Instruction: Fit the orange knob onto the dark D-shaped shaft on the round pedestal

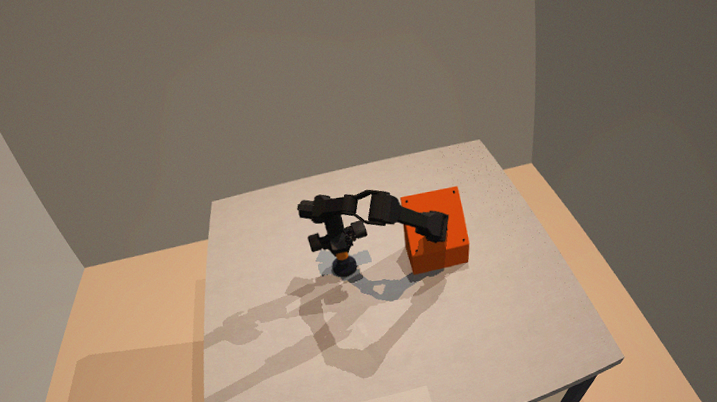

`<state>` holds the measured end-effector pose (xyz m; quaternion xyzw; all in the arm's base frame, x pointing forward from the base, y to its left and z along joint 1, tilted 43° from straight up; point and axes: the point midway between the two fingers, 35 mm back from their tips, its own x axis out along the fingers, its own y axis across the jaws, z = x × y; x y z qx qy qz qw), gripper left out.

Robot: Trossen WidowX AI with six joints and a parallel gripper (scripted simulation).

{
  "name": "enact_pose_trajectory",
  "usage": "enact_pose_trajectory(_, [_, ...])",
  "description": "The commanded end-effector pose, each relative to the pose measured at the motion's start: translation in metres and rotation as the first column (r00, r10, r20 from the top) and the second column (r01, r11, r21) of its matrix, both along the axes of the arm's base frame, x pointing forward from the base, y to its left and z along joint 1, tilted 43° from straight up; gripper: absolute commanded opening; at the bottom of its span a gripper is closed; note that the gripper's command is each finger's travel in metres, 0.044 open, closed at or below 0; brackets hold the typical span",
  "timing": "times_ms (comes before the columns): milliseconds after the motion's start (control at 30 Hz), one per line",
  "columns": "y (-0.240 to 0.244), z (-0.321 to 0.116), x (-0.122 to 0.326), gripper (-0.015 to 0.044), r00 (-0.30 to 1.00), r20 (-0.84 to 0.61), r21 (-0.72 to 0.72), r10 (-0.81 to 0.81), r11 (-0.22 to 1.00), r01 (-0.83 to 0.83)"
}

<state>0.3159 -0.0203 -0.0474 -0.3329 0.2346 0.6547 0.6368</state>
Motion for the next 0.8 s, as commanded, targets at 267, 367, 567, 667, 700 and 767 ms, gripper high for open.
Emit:
enact_pose_trajectory(267, [-0.0011,-0.0004,0.0041,0.0,0.987,0.113,-0.016,0.116,0.993,-0.115])
enact_pose_trajectory(367, [-0.0003,-0.0017,0.0041,0.0,0.987,0.113,-0.016,0.116,0.993,-0.115])
enact_pose_trajectory(567, [-0.0004,-0.0016,0.0019,0.0,0.987,0.113,-0.016,0.116,0.993,-0.115])
enact_pose_trajectory(667, [-0.0005,-0.0004,0.0,0.0,0.987,0.113,-0.016,0.116,0.993,-0.115])
enact_pose_trajectory(700, [-0.0006,0.0,-0.0002,0.0,0.987,0.113,-0.016,0.116,0.993,-0.115])
enact_pose_trajectory(767, [-0.0009,0.0009,0.0,0.0,0.987,0.113,-0.016,0.116,0.993,-0.115])
